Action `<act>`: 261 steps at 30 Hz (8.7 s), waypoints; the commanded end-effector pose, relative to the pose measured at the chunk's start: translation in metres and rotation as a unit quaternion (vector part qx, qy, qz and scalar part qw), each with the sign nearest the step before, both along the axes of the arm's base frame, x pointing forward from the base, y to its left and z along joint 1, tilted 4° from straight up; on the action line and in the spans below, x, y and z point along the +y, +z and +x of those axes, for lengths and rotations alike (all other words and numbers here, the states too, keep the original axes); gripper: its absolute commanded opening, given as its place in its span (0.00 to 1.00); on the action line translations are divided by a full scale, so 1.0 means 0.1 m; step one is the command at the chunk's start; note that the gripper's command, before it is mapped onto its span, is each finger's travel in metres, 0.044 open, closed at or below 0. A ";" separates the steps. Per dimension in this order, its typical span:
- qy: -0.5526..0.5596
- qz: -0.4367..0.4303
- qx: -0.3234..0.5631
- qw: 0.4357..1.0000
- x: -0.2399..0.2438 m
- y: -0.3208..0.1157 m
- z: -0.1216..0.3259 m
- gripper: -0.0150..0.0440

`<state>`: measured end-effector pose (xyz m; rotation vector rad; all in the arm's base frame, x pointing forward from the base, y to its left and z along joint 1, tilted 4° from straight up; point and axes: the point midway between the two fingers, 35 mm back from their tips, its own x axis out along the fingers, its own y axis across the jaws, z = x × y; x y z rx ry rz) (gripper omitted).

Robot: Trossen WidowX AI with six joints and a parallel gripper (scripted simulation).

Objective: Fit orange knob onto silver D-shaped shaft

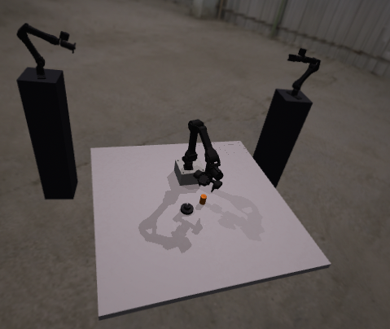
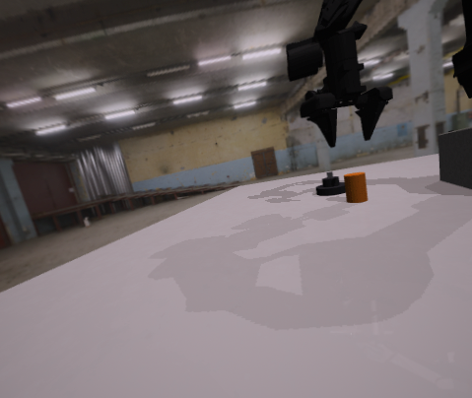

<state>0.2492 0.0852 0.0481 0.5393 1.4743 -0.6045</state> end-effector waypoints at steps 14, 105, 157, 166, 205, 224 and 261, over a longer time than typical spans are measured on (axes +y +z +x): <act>0.355 -0.003 0.019 0.935 0.00 -0.01 0.00 1.00; 0.355 -0.004 0.019 0.935 -0.02 -0.62 0.09 0.25; 0.339 0.335 -0.111 0.872 0.27 0.88 0.06 0.25; 0.327 0.417 -0.143 0.836 0.36 1.05 0.08 0.25; 0.336 0.359 -0.120 0.863 0.39 0.92 0.08 0.25; 0.354 0.175 -0.048 0.917 0.50 0.52 0.08 0.25; 0.356 0.005 0.016 0.934 0.64 -0.74 0.19 0.25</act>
